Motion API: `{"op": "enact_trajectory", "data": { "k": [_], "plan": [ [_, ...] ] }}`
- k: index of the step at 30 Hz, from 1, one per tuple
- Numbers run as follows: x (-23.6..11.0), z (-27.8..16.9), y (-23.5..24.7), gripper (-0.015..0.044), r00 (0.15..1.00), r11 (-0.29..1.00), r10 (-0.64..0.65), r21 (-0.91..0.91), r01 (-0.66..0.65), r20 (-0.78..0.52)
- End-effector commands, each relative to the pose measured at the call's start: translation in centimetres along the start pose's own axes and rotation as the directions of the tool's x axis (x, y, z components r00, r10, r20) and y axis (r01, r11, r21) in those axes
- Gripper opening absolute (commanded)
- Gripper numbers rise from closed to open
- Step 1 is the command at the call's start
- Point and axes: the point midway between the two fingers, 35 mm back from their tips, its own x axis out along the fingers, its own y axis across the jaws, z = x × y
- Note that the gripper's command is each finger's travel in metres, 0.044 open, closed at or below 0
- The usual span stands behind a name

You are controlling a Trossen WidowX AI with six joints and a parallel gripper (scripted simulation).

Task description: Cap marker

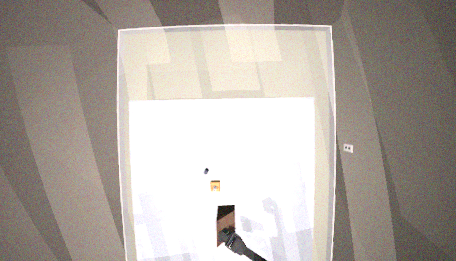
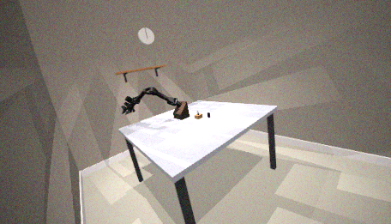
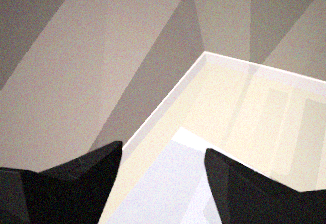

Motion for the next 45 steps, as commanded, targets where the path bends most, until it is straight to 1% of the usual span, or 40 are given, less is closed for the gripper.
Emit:
{"op": "enact_trajectory", "data": {
  "k": [1, 6, 11, 16, 20, 26, 35, 39, 45],
  "plan": [
    [1.7, -4.1, 2.9, 0.0256, 0.996, 0.999, 0.04, -0.014, -0.041, -0.074],
    [3.3, -10.2, 6.6, 0.0256, 0.978, 0.995, 0.093, -0.022, -0.098, -0.185],
    [3.8, -16.4, 10.6, 0.0256, 0.945, 0.987, 0.144, -0.029, -0.159, -0.294],
    [3.1, -22.7, 14.7, 0.0256, 0.896, 0.974, 0.193, -0.033, -0.224, -0.401],
    [1.7, -27.9, 18.1, 0.0256, 0.842, 0.959, 0.231, -0.033, -0.283, -0.487],
    [-1.9, -35.2, 23.0, 0.0256, 0.745, 0.927, 0.282, -0.028, -0.374, -0.605],
    [-8.8, -43.7, 28.5, 0.0256, 0.605, 0.881, 0.309, -0.019, -0.473, -0.734],
    [-12.2, -47.3, 30.1, 0.0256, 0.546, 0.866, 0.296, -0.021, -0.5, -0.784],
    [-18.1, -53.1, 31.2, 0.0256, 0.449, 0.852, 0.235, -0.04, -0.523, -0.862]
  ]
}}
